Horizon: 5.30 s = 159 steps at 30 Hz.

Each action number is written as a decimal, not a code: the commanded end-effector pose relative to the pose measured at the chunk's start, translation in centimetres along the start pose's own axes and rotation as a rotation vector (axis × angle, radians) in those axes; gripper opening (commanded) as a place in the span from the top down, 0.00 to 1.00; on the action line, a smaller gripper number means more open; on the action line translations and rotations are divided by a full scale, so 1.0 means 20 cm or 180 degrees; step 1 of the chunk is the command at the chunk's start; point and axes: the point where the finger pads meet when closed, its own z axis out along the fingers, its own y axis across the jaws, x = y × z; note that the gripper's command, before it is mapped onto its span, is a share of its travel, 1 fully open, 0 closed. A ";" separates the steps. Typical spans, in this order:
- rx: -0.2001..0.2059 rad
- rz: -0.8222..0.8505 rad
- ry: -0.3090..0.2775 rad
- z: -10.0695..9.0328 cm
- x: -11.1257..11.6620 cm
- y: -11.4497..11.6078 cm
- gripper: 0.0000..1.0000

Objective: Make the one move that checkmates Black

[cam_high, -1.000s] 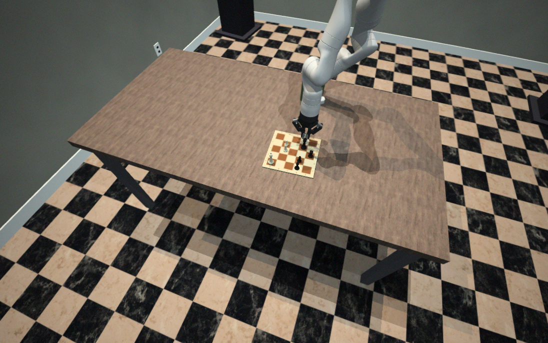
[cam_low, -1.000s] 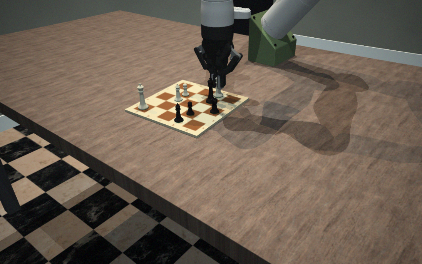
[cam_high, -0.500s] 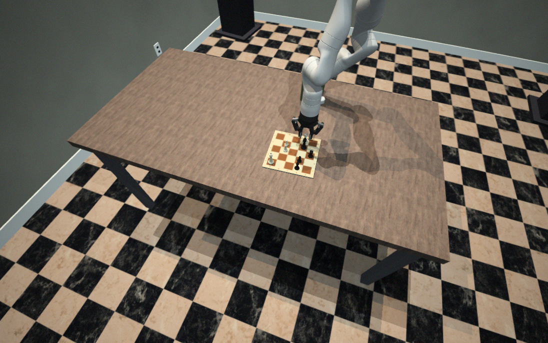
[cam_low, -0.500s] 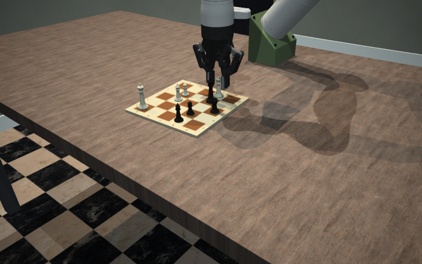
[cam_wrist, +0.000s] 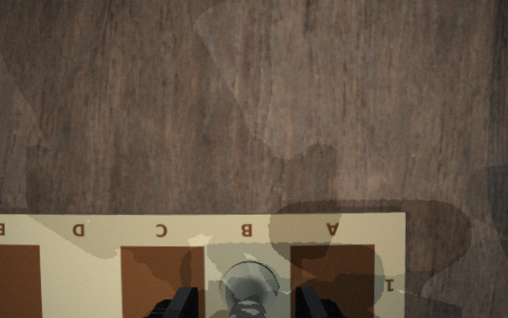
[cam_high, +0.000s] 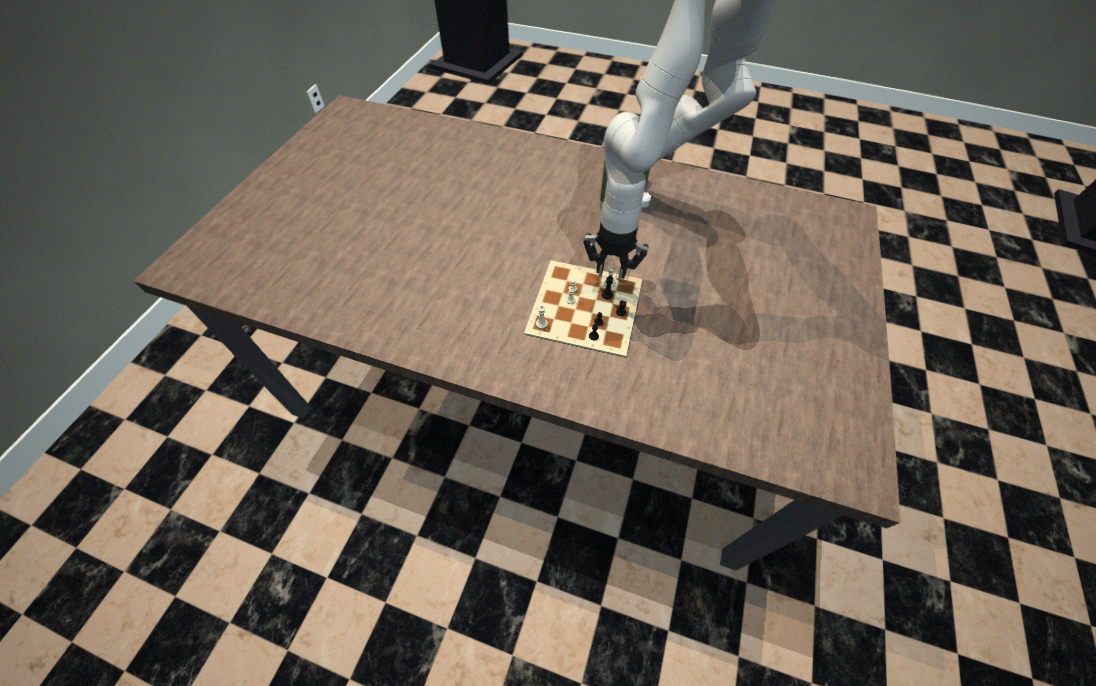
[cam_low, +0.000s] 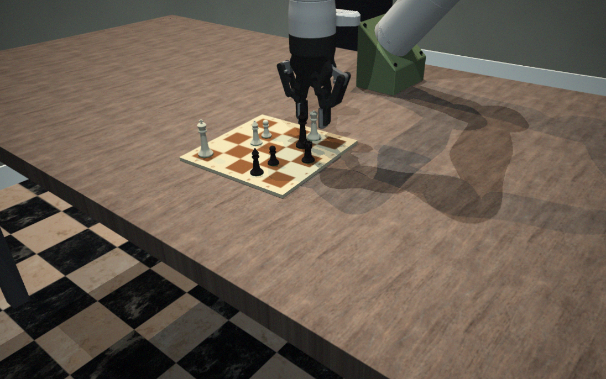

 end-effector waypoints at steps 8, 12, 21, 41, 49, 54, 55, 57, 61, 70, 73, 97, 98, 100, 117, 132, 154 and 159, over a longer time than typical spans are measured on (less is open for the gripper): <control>0.0000 -0.0013 0.0006 -0.22 0.00 0.00 0.59; -0.0013 -0.0005 0.0015 -0.26 0.00 0.00 0.59; 0.0015 -0.0004 -0.0015 -0.43 -0.01 -0.01 0.59; 0.0015 -0.0004 -0.0015 -0.44 -0.01 -0.01 0.00; 0.0015 -0.0004 -0.0015 -0.44 -0.01 -0.01 0.00; 0.0015 -0.0004 -0.0015 -0.46 -0.01 -0.01 0.00; 0.0016 -0.0004 -0.0015 -0.47 -0.01 -0.01 0.00; 0.0016 -0.0004 -0.0015 -0.49 -0.01 -0.01 0.00; -0.0008 -0.0004 0.0016 -0.54 0.00 0.00 0.00; 0.0007 -0.0003 0.0000 -0.69 0.00 -0.01 0.00; 0.0018 -0.0003 -0.0013 -0.73 -0.01 -0.01 0.00; 0.0019 -0.0002 -0.0013 -0.75 -0.01 -0.01 0.00; 0.0019 -0.0002 -0.0013 -0.75 -0.01 -0.01 0.00; 0.0019 -0.0002 -0.0013 -0.75 -0.01 -0.01 0.00; 0.0019 -0.0002 -0.0013 -0.75 -0.01 -0.01 0.00; 0.0019 -0.0002 -0.0013 -0.75 -0.01 -0.01 0.00; 0.0019 -0.0002 -0.0013 -0.75 -0.01 -0.01 0.00; 0.0019 -0.0002 -0.0013 -0.75 -0.01 -0.01 0.00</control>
